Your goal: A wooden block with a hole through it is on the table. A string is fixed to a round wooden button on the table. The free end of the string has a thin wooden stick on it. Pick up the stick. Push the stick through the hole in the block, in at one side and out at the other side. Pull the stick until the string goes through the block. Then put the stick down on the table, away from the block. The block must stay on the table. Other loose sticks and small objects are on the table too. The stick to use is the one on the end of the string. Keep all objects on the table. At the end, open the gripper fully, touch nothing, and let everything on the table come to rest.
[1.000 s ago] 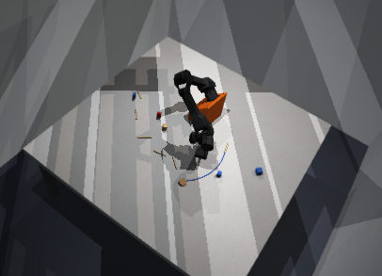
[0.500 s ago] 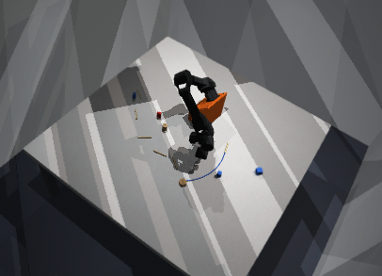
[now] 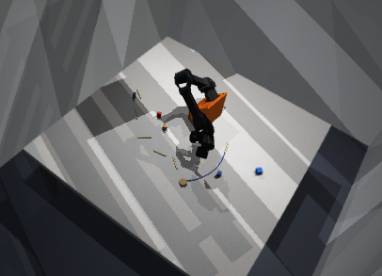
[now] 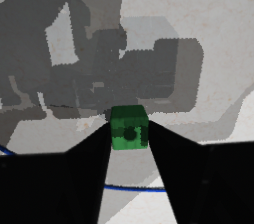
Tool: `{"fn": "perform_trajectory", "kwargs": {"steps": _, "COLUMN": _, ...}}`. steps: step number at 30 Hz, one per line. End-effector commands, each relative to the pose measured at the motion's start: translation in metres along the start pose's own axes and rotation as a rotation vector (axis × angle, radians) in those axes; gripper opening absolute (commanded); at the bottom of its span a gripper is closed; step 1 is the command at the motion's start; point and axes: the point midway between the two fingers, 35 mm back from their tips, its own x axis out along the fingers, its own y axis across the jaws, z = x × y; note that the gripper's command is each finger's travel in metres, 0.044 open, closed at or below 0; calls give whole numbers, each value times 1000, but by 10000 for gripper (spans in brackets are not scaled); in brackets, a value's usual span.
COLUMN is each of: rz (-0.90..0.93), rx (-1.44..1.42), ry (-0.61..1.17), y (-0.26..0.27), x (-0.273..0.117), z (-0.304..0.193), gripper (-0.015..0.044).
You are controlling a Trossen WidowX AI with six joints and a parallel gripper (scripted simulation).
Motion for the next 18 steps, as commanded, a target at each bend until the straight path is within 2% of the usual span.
{"fn": "perform_trajectory", "kwargs": {"steps": 1, "rz": 3, "rx": 7, "ry": 4, "y": 1, "x": -5, "z": 0, "gripper": 0}}
{"fn": "perform_trajectory", "kwargs": {"steps": 10, "rz": 2, "rx": 7, "ry": 8, "y": 1, "x": -8, "z": 0, "gripper": 0}}
{"fn": "perform_trajectory", "kwargs": {"steps": 18, "rz": 1, "rx": 7, "ry": 172, "y": 1, "x": -5, "z": 10, "gripper": 0}}
